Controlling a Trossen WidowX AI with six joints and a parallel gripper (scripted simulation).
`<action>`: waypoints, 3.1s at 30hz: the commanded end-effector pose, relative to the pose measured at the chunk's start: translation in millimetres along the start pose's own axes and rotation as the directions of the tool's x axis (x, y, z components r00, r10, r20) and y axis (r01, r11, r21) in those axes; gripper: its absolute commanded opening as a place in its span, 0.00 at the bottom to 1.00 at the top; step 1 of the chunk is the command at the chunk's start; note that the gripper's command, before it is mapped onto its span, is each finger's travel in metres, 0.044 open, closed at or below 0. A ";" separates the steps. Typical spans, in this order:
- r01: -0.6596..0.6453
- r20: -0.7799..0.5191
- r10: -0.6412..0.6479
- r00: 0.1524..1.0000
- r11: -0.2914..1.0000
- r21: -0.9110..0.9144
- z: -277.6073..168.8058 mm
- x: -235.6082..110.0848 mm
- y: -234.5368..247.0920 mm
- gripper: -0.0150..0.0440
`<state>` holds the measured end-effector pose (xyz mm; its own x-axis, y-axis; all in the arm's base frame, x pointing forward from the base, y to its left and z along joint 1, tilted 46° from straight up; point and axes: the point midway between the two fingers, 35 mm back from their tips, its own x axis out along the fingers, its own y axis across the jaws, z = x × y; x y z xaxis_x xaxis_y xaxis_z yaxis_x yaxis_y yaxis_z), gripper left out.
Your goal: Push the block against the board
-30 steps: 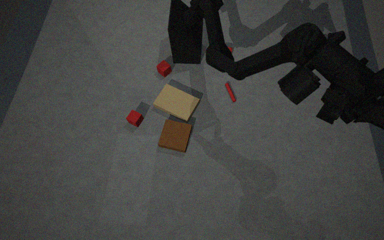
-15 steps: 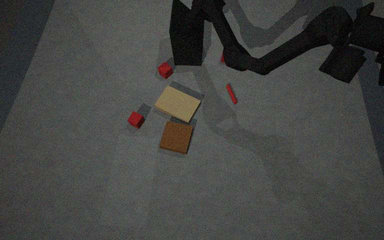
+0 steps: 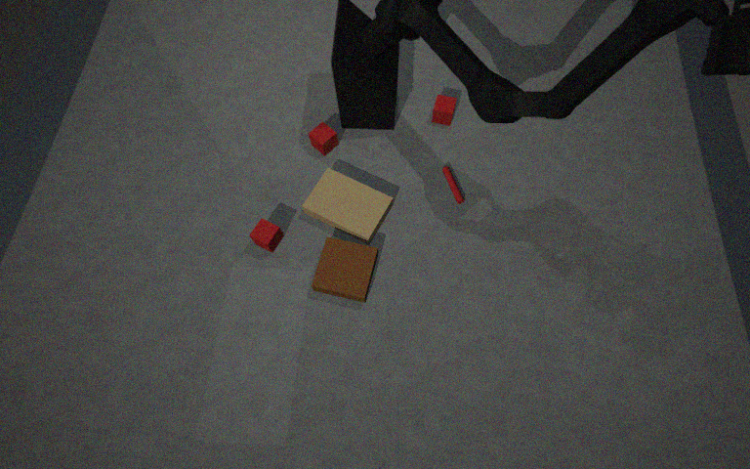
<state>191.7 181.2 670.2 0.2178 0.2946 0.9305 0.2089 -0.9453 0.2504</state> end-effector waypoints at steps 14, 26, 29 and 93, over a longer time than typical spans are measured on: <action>-0.245 -0.281 0.305 0.910 0.942 0.230 -158.7 -25.3 81.7 0.25; -0.392 -0.320 0.562 0.763 0.795 0.463 -217.8 -73.5 172.0 0.25; -0.423 -0.308 0.624 0.718 0.743 0.519 -224.8 -88.3 196.9 0.25; -0.481 0.910 0.386 -0.147 -0.832 0.275 177.3 -402.4 358.2 0.25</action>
<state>332.3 -265.4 359.2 0.9073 -0.3529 -0.2288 0.0640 0.6536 -0.7541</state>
